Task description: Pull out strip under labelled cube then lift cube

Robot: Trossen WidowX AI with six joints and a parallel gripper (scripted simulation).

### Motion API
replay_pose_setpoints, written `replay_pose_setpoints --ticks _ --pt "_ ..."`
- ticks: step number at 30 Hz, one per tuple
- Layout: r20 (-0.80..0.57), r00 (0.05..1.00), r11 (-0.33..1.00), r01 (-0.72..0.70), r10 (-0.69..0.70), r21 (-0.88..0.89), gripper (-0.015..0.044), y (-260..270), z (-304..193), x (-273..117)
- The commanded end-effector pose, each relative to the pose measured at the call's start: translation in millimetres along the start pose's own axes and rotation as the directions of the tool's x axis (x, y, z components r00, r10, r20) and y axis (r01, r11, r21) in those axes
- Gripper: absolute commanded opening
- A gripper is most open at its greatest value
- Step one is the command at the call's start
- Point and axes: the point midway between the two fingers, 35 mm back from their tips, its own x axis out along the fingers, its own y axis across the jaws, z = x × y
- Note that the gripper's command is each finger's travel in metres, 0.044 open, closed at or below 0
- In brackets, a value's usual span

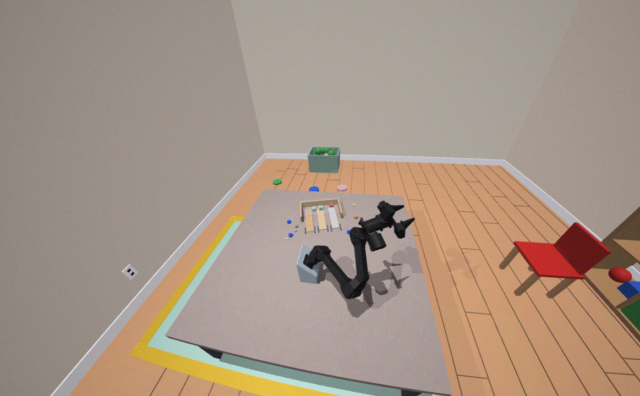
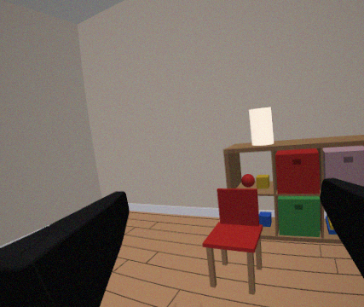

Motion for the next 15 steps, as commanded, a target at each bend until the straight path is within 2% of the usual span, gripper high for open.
replay_pose_setpoints --ticks 1,8,15 --pt "0.014 0.99 0.989 -0.144 0.144 0.015 0.04 59 11 -6" --pt "0.0 0.906 0.906 -0.422 0.422 0.045 0.04 176 18 -39" --pt "-0.086 0.752 0.757 -0.649 0.654 0.077 0.04 280 -1 -99"
